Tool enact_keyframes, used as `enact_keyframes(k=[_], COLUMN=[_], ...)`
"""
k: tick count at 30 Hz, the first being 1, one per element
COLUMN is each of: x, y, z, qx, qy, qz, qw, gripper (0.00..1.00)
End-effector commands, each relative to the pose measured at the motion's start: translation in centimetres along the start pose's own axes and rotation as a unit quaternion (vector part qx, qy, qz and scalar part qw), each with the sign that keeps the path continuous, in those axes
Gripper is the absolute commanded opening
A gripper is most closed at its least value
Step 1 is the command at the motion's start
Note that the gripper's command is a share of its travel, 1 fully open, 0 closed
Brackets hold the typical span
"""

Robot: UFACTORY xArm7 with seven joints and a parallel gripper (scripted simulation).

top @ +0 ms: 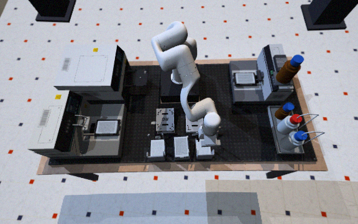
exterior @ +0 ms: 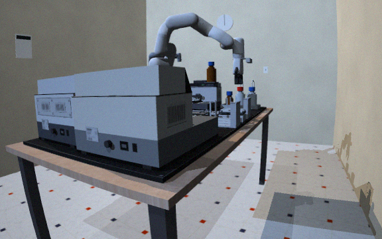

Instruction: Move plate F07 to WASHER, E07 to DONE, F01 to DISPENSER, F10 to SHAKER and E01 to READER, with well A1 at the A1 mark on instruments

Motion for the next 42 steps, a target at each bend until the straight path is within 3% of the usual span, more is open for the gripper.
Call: enact_keyframes(k=[1, 5, 42], x=[0.0, 0.0, 10.6], y=[-0.2, -0.2, -0.3], z=[0.1, 0.1, -0.4], qx=[0.003, 0.003, 0.003], qy=[0.0, 0.0, -0.014], qz=[0.0, 0.0, 0.0], qw=[1.0, 1.0, 1.0], gripper=[1.0, 1.0, 1.0])
Point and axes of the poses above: the point where the finger pads meet when closed, its own y axis out along the fingers, its own x axis across the jaws, z = x × y, the point moved 9 cm from there along -y, back along the fingers, and after that the axes turned 2 degrees about -y, right-handed, at the moved point
